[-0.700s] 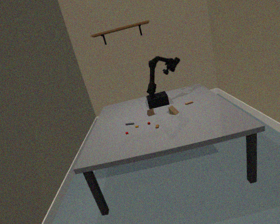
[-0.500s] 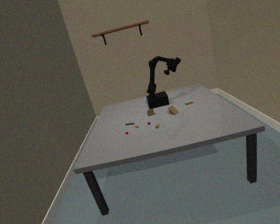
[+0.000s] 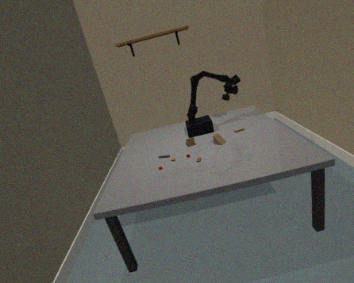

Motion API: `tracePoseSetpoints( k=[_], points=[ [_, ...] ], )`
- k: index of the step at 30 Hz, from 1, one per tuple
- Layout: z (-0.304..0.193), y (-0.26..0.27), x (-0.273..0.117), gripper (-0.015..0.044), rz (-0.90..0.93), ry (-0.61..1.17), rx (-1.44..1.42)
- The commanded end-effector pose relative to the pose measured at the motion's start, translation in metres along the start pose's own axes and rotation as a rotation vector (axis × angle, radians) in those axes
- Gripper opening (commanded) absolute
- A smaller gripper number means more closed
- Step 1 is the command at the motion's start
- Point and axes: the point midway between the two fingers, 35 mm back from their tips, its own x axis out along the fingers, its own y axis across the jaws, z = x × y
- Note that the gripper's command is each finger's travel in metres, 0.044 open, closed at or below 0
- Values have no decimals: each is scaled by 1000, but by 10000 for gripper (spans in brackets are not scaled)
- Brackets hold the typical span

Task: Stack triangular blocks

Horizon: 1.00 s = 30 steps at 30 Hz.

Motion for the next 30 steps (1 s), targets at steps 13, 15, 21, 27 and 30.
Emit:
tracePoseSetpoints(
  k=[13,15,21,27,30],
  points=[
    [106,-165,-202,440,-346,-586,-9],
    [105,-191,-228,440,-410,-628,7],
    [82,-270,-299,440,-607,-696,79],
    [31,-347,-353,440,-791,-673,177],
    [-2,-382,-373,440,-868,-630,231]
  ],
)
